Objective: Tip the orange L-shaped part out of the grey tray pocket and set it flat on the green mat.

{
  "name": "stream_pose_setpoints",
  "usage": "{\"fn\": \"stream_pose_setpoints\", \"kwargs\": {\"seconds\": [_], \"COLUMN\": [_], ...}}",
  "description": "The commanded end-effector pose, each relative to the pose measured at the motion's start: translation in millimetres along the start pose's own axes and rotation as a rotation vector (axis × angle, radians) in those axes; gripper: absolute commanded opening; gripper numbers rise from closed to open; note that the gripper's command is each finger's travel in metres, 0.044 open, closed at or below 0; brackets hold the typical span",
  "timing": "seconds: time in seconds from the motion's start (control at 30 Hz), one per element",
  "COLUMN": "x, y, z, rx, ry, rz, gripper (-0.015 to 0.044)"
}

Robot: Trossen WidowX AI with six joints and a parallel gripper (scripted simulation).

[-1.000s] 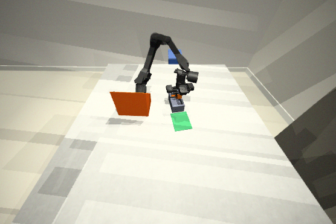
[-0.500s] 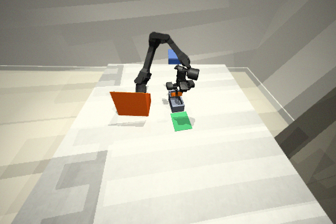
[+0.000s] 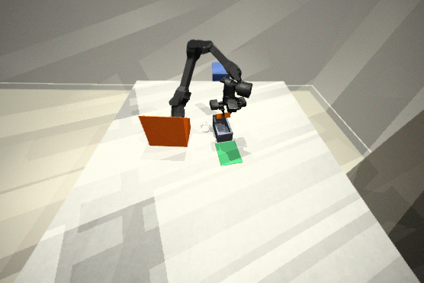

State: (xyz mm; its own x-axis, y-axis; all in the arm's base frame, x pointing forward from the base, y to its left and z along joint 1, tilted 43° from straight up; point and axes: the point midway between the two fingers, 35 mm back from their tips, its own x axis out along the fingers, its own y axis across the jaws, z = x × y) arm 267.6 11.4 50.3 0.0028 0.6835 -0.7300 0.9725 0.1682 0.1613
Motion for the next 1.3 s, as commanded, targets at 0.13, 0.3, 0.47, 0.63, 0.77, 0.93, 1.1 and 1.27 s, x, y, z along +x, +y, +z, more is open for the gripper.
{"fn": "stream_pose_setpoints", "kwargs": {"seconds": [0.13, 0.3, 0.47, 0.63, 0.77, 0.93, 1.1, 1.27], "x": [-6, -8, -7, -6, -6, -7, -7, -7], "y": [0, 0, -1, -2, -3, -5, -7, -9], "z": [0, 4, 24, 47, 65, 87, 109, 131], "rx": [-0.007, -0.007, -0.007, -0.007, -0.008, -0.008, -0.009, -0.009], "ry": [-0.005, -0.005, -0.006, -0.007, -0.008, -0.009, -0.011, -0.012], "rz": [0.001, 0.001, 0.001, 0.001, 0.001, 0.001, 0.002, 0.002], "gripper": [0.0, 0.0, 0.0, 0.0, 0.0, 0.0, 0.0, 0.0]}}
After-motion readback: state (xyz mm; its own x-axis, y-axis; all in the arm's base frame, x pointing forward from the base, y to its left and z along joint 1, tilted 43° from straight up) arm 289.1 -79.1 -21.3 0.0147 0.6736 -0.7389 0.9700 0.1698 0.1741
